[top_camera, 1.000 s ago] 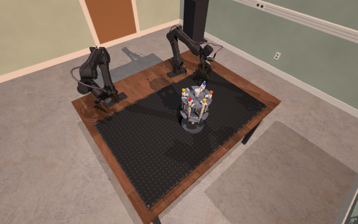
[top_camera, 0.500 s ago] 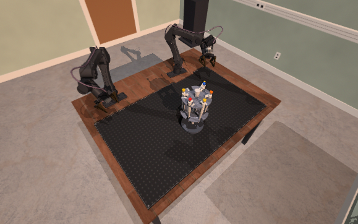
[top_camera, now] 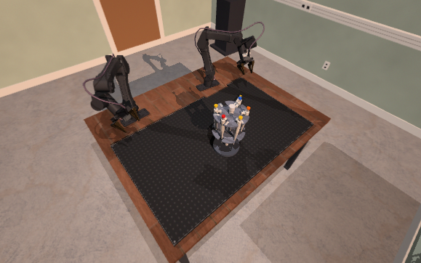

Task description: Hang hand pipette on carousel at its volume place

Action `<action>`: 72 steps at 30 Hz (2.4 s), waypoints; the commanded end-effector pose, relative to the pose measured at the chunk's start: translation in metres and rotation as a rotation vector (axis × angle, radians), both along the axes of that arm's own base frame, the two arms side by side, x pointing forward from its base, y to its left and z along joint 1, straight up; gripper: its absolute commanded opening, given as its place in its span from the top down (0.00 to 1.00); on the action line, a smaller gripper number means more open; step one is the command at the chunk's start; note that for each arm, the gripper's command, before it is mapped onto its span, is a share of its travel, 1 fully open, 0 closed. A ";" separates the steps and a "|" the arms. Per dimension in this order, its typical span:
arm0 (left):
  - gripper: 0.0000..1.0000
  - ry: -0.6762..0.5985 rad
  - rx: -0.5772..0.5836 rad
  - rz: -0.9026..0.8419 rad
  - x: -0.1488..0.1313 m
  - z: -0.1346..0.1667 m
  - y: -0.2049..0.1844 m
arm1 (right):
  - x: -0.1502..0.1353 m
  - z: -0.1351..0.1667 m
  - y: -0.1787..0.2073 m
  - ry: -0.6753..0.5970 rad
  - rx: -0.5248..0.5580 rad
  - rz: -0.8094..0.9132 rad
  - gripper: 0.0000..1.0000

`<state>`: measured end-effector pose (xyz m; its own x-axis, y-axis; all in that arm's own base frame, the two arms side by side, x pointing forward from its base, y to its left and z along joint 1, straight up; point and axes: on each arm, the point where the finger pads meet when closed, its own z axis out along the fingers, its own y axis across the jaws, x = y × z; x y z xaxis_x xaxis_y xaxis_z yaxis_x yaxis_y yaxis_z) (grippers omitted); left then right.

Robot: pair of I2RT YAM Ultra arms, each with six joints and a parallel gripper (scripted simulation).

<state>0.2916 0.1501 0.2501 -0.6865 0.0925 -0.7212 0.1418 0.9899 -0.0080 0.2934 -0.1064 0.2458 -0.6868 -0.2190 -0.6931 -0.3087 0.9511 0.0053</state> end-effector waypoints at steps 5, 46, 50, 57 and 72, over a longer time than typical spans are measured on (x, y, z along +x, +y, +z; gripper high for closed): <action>0.46 0.244 -0.111 0.095 0.021 -0.040 -0.027 | 0.004 0.007 -0.003 -0.029 -0.005 0.006 0.00; 0.46 0.782 -0.221 0.807 0.026 -0.100 -0.074 | 0.004 0.007 -0.003 -0.029 -0.005 0.006 0.00; 0.46 0.774 -0.267 0.911 0.026 -0.100 -0.074 | 0.004 0.007 -0.003 -0.029 -0.005 0.006 0.00; 0.46 0.749 -0.376 1.151 0.026 -0.100 -0.074 | 0.004 0.007 -0.003 -0.029 -0.005 0.006 0.00; 0.46 0.675 -0.583 1.593 0.026 -0.100 -0.074 | 0.004 0.007 -0.003 -0.029 -0.005 0.006 0.00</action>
